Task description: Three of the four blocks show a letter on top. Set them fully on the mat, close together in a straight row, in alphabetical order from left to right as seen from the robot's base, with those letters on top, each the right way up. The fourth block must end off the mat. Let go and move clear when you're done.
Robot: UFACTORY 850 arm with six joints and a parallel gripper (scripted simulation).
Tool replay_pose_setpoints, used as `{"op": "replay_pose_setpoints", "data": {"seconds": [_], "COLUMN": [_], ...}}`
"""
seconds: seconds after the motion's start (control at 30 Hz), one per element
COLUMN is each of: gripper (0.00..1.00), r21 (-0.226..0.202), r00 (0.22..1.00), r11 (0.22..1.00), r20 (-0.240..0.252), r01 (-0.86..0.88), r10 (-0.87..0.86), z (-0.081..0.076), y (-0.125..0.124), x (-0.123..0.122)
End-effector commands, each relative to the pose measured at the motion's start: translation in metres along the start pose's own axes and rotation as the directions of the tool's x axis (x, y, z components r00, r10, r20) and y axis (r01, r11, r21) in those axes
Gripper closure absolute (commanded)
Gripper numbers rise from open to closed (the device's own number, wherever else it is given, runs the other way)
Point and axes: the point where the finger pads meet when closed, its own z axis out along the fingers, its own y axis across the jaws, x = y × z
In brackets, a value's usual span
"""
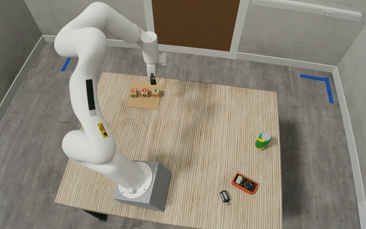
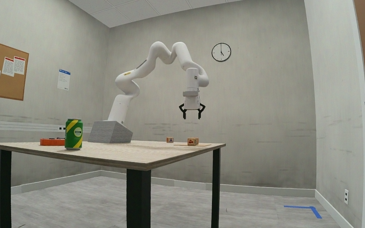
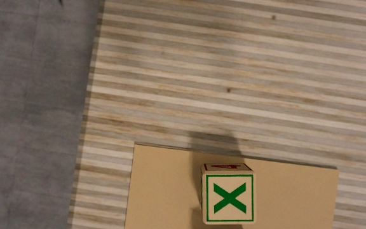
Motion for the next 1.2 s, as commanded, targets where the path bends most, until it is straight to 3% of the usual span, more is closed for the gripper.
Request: {"op": "replay_pose_setpoints", "data": {"seconds": [0.0, 0.23, 1.17], "gripper": [0.00, 0.00, 0.00], "r21": [0.001, 0.001, 0.001], "r00": [1.000, 1.000, 1.000], "r11": [1.000, 1.000, 1.000], "r20": [0.000, 0.000, 0.000], "r01": [0.000, 0.000, 0.000], "r10": [0.000, 0.000, 0.000], "z": [-0.0154, -0.0234, -0.0237], "y": [-0.0006, -0.0006, -0.0006], "x": [0.0000, 0.0000, 0.0000]}}
